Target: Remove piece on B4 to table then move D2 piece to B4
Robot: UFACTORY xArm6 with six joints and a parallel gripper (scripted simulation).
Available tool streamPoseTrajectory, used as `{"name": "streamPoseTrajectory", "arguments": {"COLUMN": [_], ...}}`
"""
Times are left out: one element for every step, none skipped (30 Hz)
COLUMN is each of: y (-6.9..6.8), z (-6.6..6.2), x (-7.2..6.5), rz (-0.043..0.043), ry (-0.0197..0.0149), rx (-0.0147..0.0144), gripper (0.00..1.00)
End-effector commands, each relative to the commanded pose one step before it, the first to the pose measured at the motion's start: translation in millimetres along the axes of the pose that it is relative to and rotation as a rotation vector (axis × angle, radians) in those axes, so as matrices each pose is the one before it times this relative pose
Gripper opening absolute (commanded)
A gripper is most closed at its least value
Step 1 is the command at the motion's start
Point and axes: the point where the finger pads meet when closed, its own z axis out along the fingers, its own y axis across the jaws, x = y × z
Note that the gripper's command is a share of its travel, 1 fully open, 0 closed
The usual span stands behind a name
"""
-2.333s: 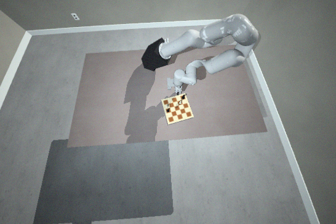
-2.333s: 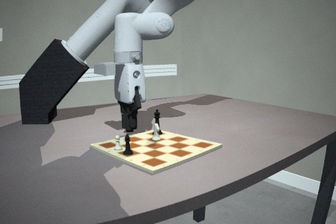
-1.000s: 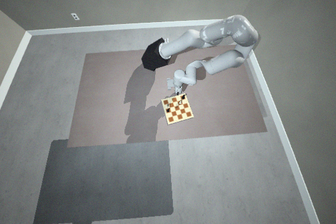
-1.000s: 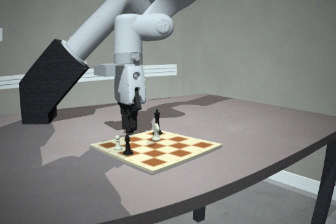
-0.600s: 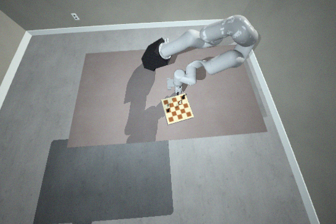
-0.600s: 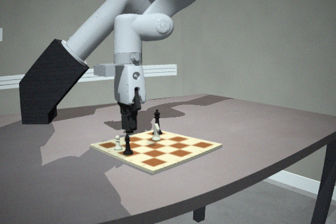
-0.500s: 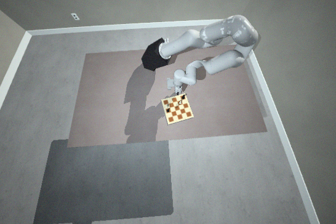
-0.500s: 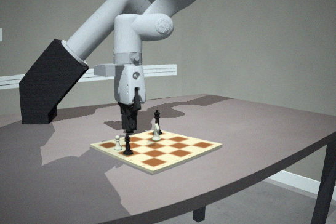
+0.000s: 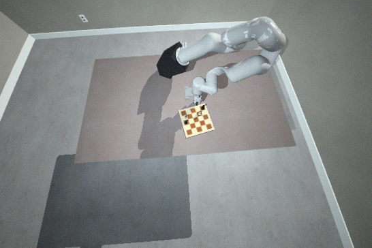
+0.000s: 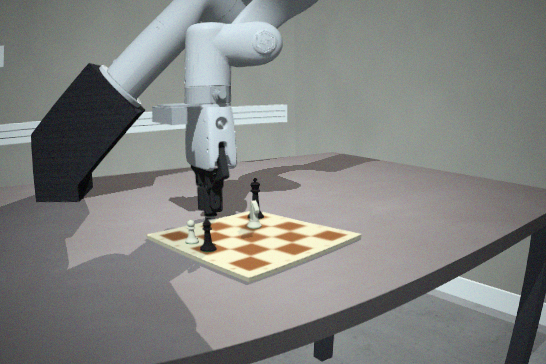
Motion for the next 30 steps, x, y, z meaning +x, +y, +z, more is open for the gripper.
{"name": "streamPoseTrajectory", "arguments": {"y": [-0.27,0.00,0.00,0.00,0.00,0.00,0.00,0.00,0.00,0.00,0.00,0.00,0.00,0.00,0.00,0.00,0.00,0.00,0.00,0.00,0.00,0.00,0.00,0.00,0.00,0.00,0.00,0.00,0.00,0.00], "z": [-0.26,0.02,0.05,0.09,0.13,0.18,0.22,0.26,0.30,0.32,0.34,0.35,0.35,0.34,0.33,0.30,0.00,0.00,0.26,0.22,0.18,0.13,0.09,0.05,0.02,0.00,0.00,0.00,0.00,0.00], "x": [0.16,0.00,0.00,0.00,0.00,0.00,0.00,0.00,0.00,0.00,0.00,0.00,0.00,0.00,0.00,0.00,0.00,0.00,0.00,0.00,0.00,0.00,0.00,0.00,0.00,0.00,0.00,0.00,0.00,0.00], "rz": [0.00002,0.00000,0.00000,0.00000,0.00000,0.00000,0.00000,0.00000,0.00000,0.00000,0.00000,0.00000,0.00000,0.00000,0.00000,0.00000,0.00000,0.00000,0.00000,0.00000,0.00000,0.00000,0.00000,0.00000,0.00000,0.00000,0.00000,0.00000,0.00000,0.00000], "ry": [0.00057,0.00000,0.00000,0.00000,0.00000,0.00000,0.00000,0.00000,0.00000,0.00000,0.00000,0.00000,0.00000,0.00000,0.00000,0.00000,0.00000,0.00000,0.00000,0.00000,0.00000,0.00000,0.00000,0.00000,0.00000,0.00000,0.00000,0.00000,0.00000,0.00000], "rx": [0.00080,0.00000,0.00000,0.00000,0.00000,0.00000,0.00000,0.00000,0.00000,0.00000,0.00000,0.00000,0.00000,0.00000,0.00000,0.00000,0.00000,0.00000,0.00000,0.00000,0.00000,0.00000,0.00000,0.00000,0.00000,0.00000,0.00000,0.00000,0.00000,0.00000], "gripper": [0.00,0.00,0.00,0.00,0.00,0.00,0.00,0.00,0.00,0.00,0.00,0.00,0.00,0.00,0.00,0.00,0.00,0.00,0.00,0.00,0.00,0.00,0.00,0.00,0.00,0.00,0.00,0.00,0.00,0.00]}}
